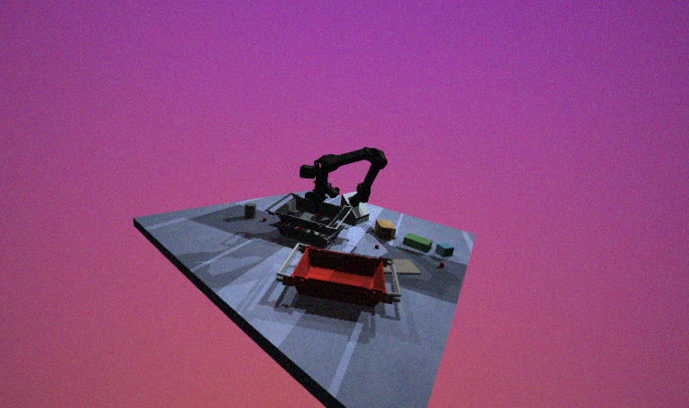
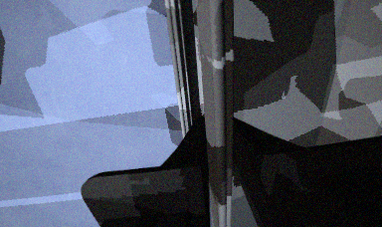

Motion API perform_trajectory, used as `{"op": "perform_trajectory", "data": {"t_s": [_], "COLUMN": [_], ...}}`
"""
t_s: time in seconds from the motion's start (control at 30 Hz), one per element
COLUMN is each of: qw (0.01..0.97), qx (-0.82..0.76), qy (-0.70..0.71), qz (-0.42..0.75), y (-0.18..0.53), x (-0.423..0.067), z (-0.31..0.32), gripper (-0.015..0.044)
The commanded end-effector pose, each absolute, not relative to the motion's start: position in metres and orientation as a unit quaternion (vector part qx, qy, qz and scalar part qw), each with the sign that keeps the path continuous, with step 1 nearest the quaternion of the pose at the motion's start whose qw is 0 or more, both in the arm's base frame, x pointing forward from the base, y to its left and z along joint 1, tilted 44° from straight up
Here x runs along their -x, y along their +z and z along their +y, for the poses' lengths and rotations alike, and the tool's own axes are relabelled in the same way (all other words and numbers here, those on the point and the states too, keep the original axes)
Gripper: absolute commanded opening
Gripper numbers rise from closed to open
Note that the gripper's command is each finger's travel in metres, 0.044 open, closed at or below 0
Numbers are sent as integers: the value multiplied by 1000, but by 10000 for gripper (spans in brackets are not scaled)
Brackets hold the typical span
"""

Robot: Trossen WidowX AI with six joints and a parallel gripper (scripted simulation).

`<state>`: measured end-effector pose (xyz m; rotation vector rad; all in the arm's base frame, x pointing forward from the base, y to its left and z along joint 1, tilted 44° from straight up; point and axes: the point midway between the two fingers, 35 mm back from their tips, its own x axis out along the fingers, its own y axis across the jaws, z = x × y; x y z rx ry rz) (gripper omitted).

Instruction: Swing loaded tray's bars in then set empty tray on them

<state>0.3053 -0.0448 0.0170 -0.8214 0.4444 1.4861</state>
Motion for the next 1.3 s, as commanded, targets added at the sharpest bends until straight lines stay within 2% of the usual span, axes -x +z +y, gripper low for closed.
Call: {"op": "perform_trajectory", "data": {"t_s": [0.0, 1.27], "qw": [631, 631], "qx": [355, 355], "qy": [660, 660], "qz": [201, 201], "y": [14, 7], "x": [-301, -298], "z": [-40, -34], "gripper": [0, 0]}}
